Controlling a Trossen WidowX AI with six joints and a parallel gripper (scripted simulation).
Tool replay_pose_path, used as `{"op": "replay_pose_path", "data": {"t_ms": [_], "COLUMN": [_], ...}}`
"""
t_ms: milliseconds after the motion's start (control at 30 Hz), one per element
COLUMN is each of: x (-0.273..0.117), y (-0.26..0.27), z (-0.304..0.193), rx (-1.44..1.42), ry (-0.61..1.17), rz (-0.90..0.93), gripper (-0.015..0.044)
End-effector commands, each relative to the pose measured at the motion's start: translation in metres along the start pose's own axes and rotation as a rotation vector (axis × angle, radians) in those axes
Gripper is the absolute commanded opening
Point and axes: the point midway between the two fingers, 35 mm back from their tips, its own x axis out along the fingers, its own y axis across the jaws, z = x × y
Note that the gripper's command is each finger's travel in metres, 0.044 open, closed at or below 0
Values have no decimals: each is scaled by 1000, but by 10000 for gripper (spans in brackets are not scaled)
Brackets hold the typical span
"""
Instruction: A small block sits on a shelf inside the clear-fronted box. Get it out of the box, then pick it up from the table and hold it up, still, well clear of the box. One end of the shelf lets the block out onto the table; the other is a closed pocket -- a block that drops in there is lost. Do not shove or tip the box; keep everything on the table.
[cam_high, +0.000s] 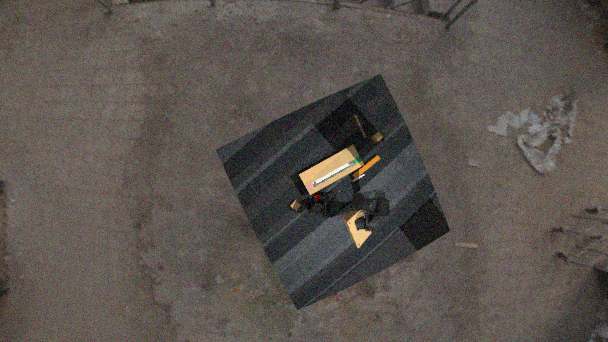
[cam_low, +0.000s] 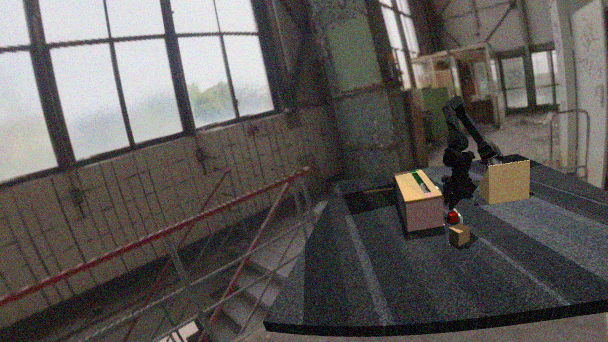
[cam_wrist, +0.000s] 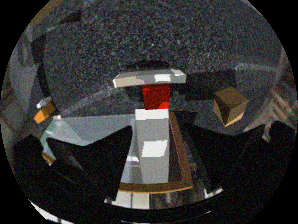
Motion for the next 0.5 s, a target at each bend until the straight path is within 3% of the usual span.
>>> {"op": "replay_pose_path", "data": {"t_ms": [0, 467], "x": [7, 27], "y": [1, -1], "z": [4, 14], "rx": [-7, -7], "ry": [1, 1], "rz": [7, 7], "gripper": [285, 285]}}
